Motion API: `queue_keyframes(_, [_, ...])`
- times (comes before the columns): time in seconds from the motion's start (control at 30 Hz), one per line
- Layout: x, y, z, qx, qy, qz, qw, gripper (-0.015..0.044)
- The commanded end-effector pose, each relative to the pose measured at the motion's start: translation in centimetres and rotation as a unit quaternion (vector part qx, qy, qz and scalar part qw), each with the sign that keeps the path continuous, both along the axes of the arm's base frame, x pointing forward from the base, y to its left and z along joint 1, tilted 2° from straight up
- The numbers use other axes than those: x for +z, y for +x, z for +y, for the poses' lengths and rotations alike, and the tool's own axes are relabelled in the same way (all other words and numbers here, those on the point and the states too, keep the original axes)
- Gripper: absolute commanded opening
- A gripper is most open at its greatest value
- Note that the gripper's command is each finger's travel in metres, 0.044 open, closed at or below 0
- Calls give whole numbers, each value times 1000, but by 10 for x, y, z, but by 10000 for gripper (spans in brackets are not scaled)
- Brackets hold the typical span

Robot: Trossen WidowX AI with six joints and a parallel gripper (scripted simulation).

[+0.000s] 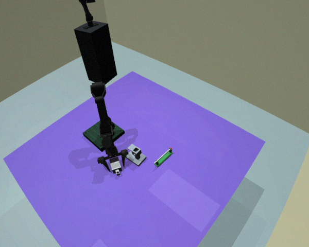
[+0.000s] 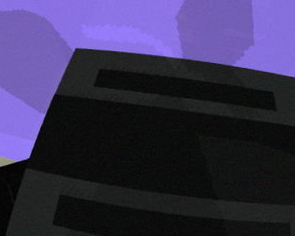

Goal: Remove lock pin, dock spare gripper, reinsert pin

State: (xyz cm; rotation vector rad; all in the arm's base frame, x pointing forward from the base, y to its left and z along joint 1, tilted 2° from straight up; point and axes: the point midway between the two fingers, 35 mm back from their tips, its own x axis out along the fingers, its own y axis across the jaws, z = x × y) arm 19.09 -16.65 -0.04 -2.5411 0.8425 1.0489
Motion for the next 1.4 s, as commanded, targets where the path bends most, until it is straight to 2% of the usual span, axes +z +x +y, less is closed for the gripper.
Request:
queue_keyframes(0.0, [-2, -2, 1, -2, 3, 3, 1000, 361])
queue_keyframes(0.13, [-2, -2, 1, -2, 3, 3, 1000, 256])
queue_keyframes(0.33, [-2, -2, 1, -2, 3, 3, 1000, 216])
queue_keyframes(0.6, [10, 3, -4, -2, 3, 3, 1000, 6])
queue_keyframes(1.37, [88, 6, -10, -2, 2, 2, 1000, 0])
